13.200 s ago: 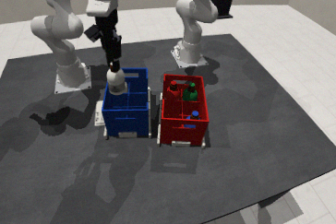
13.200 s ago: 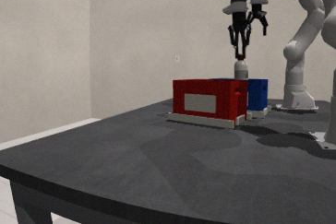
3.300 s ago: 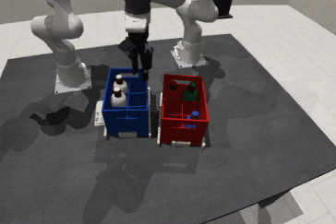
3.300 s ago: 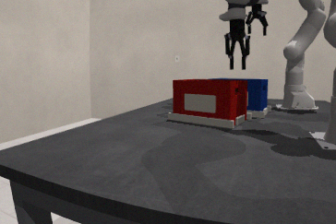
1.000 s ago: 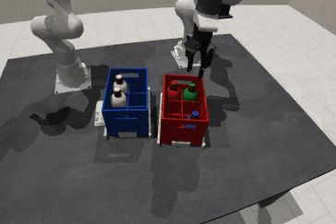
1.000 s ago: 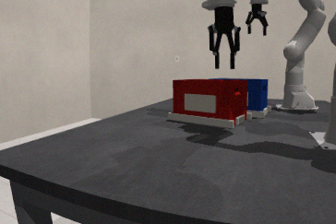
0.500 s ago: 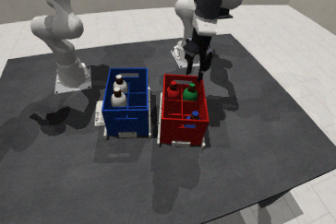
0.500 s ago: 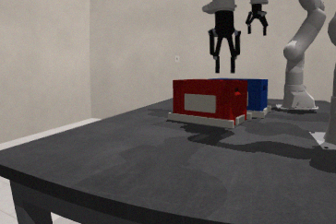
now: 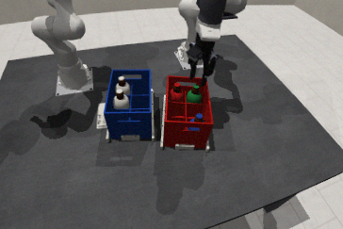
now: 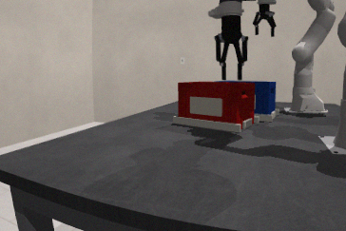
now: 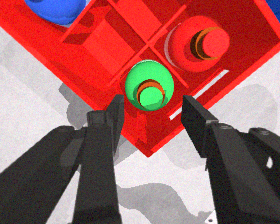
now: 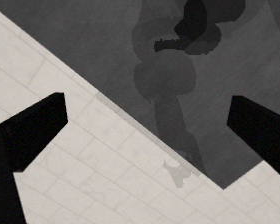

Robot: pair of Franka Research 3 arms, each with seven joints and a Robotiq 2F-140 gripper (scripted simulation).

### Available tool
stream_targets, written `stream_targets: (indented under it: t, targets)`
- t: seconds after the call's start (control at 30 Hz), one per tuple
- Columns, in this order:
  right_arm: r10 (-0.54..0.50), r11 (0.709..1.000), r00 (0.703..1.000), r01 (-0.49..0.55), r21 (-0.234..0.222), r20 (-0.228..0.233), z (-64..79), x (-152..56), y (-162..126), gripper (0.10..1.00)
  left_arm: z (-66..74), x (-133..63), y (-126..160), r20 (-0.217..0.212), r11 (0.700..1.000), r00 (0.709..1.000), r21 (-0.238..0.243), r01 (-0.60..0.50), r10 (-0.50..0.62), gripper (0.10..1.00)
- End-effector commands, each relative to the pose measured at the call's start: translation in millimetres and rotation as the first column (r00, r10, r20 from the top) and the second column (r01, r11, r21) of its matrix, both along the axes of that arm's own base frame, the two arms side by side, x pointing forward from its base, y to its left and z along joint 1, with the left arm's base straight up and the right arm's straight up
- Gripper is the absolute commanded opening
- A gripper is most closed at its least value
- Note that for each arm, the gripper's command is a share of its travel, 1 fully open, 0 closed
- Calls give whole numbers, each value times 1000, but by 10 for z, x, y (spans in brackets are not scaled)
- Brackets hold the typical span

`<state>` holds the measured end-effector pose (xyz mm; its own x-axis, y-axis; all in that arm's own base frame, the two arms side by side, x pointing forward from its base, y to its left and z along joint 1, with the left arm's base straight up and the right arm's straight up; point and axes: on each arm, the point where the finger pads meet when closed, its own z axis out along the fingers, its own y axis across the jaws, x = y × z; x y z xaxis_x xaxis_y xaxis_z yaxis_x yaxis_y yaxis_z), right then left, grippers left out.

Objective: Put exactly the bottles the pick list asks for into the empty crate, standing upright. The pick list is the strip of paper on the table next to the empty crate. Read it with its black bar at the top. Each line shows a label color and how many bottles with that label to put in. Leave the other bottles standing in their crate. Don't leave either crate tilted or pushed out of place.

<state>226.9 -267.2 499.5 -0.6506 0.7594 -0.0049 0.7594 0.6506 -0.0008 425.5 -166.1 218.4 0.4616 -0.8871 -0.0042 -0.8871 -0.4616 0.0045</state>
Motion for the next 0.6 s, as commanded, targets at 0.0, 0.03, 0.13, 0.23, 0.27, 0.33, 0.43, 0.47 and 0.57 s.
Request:
stream_targets:
  t: [0.0,0.03,0.13,0.23,0.27,0.33,0.43,0.47,0.57]
  targets:
    - [-4,1000,1000,4,3,-3,-4,-4,11,1000,-45,27,5,6,1000,1000,-2,3,-3,442]
    - [-4,1000,1000,4,3,-3,-4,-4,11,1000,-59,27,5,6,1000,1000,-2,3,-3,442]
    - [-4,1000,1000,4,3,-3,-4,-4,11,1000,-99,27,5,6,1000,1000,-2,3,-3,442]
    - [-4,1000,1000,4,3,-3,-4,-4,11,1000,-139,27,5,6,1000,1000,-2,3,-3,442]
    - [-4,1000,1000,4,3,-3,-4,-4,11,1000,-152,27,5,6,1000,1000,-2,3,-3,442]
    - [-4,1000,1000,4,3,-3,-4,-4,11,1000,-179,27,5,6,1000,1000,-2,3,-3,442]
    - [-4,1000,1000,4,3,-3,-4,-4,11,1000,-192,27,5,6,1000,1000,-2,3,-3,442]
    - [-4,1000,1000,4,3,-3,-4,-4,11,1000,-205,27,5,6,1000,1000,-2,3,-3,442]
    - [-4,1000,1000,4,3,-3,-4,-4,11,1000,-245,27,5,6,1000,1000,-2,3,-3,442]
